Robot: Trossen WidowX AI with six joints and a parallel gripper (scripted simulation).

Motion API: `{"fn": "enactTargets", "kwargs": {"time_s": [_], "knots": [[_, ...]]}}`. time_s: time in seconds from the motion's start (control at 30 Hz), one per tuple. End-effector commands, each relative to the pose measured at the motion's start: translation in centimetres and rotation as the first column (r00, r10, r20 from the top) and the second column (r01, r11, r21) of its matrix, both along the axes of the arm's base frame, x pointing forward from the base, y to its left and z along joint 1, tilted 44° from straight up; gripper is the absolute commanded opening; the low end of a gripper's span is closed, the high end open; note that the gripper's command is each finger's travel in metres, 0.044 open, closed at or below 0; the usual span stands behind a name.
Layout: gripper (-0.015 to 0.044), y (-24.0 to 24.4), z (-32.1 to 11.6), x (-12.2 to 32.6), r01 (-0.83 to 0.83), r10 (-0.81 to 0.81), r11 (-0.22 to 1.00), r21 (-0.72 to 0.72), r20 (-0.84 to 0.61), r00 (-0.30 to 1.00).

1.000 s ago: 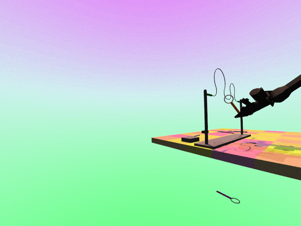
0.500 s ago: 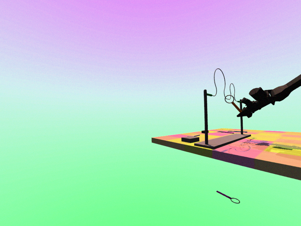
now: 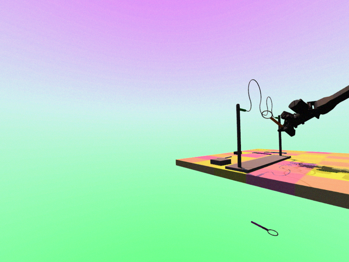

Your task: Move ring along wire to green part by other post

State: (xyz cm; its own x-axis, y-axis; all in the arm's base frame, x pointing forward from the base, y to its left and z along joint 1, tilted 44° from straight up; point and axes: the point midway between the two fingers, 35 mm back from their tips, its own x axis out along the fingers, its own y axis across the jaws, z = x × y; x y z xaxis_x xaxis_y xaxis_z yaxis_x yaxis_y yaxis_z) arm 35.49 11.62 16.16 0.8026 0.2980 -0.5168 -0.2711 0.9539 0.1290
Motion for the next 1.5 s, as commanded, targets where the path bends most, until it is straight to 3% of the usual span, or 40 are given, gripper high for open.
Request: {"fn": "enactTargets", "kwargs": {"time_s": [0.0,0.77,1.47], "knots": [[-0.0150,-1.7,0.2,0.3,0.001,0.001,0.995,-0.099,0.022,1.000],[-0.0150,-9.5,2.8,1.8,0.013,0.057,0.805,-0.594,0.100,0.993],[-0.0150,-13.3,6.3,2.6,0.043,0.108,0.574,-0.818,0.128,0.986]]}}
